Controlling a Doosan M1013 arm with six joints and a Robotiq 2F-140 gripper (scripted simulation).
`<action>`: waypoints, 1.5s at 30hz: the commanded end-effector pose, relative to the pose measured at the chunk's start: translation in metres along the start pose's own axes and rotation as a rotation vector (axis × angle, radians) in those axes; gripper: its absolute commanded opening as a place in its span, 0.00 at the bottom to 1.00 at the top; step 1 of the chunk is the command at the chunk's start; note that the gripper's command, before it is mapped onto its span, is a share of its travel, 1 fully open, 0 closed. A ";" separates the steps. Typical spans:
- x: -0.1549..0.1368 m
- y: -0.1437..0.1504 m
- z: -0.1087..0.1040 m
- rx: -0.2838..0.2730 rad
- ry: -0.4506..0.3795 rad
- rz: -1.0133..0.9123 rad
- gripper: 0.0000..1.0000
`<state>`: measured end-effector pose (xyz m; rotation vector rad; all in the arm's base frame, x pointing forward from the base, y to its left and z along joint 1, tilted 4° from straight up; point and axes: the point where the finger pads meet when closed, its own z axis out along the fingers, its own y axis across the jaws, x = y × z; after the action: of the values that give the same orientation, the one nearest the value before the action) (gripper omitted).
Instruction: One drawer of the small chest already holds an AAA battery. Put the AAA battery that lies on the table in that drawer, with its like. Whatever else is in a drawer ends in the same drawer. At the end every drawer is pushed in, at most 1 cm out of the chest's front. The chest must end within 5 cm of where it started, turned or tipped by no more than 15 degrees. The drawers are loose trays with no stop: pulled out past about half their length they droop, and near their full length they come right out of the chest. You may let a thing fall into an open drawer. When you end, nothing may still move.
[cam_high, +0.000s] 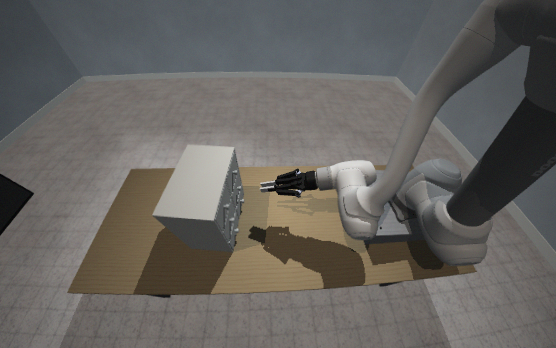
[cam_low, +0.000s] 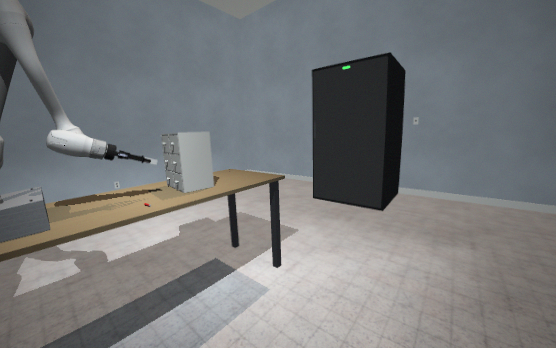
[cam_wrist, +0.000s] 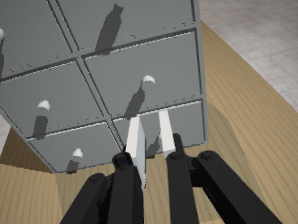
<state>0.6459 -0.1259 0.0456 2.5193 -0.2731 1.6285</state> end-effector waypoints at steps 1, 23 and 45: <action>0.000 0.000 0.000 0.000 0.001 0.000 0.20; 0.000 0.000 0.002 0.000 0.001 0.000 0.20; 0.003 0.000 0.053 0.000 0.001 0.000 0.20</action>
<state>0.6861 -0.1352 0.0294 2.5187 -0.2730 1.6293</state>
